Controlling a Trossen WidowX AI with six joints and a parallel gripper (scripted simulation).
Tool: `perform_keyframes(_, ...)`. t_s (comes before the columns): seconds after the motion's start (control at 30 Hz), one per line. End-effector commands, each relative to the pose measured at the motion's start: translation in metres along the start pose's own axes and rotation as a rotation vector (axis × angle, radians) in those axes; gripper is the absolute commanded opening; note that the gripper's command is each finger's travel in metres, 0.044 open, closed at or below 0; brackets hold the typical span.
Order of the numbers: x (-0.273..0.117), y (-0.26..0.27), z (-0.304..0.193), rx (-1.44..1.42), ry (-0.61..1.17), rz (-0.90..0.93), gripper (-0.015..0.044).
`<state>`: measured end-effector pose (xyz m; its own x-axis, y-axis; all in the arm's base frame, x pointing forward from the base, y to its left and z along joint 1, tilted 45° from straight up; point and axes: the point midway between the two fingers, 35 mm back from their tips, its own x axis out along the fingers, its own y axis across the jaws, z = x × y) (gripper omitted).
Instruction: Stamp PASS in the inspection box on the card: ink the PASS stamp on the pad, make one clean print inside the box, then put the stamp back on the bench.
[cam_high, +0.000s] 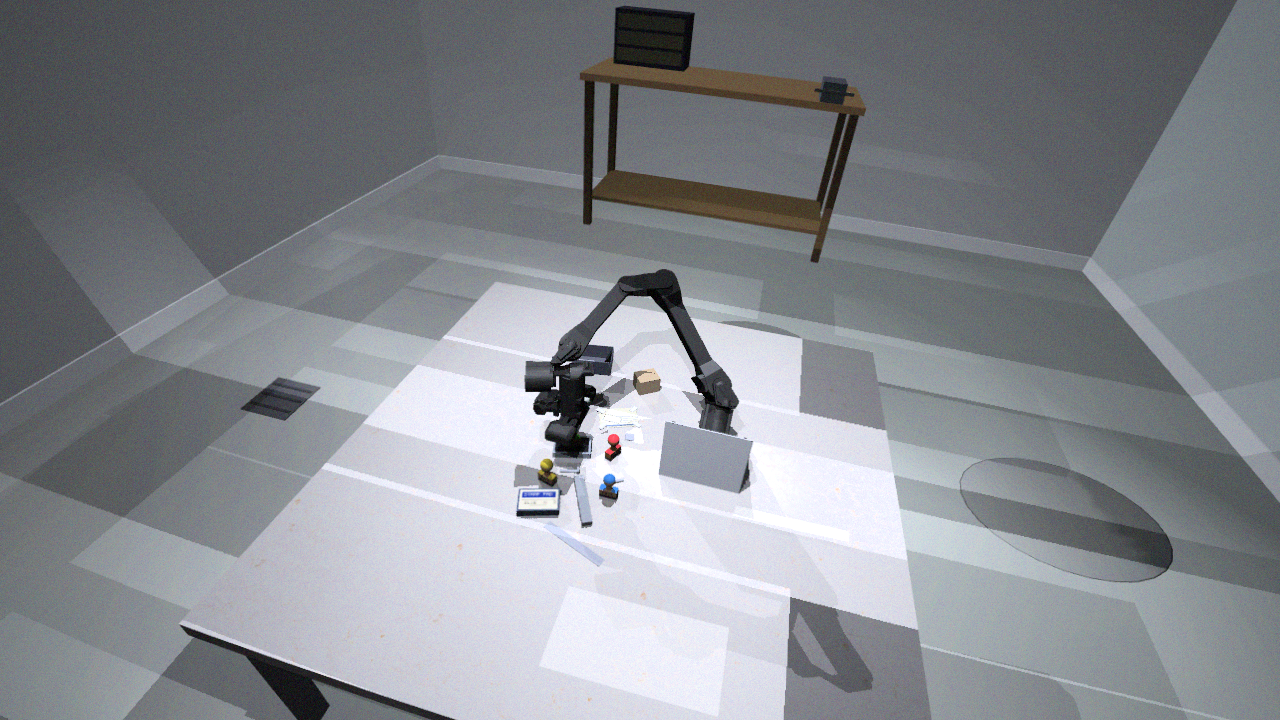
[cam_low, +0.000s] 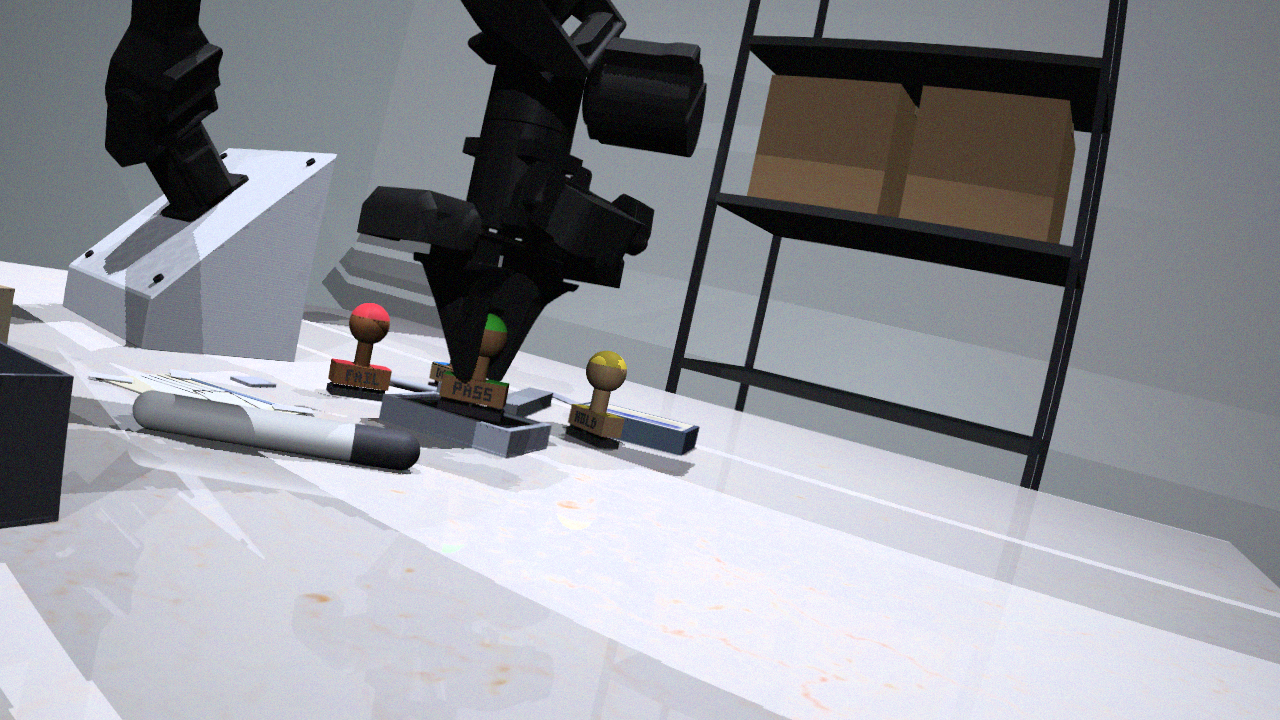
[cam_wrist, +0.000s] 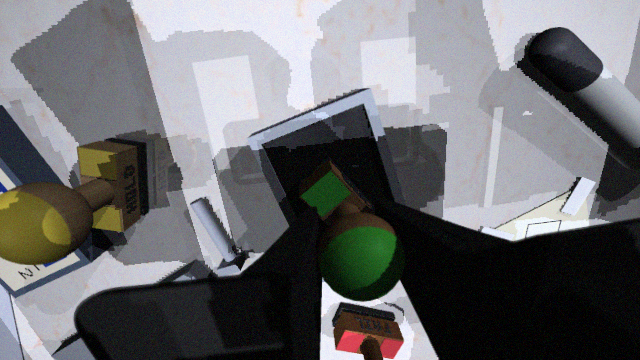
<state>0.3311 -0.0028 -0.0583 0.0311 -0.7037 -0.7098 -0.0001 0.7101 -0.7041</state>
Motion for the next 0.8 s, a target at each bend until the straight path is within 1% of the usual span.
perform_keyframes(0.0,0.005,-0.001,-0.001,0.002,0.008,-0.004,0.0)
perform_keyframes(0.77,-0.007,-0.001,0.0,0.002,0.008,-0.004,0.0)
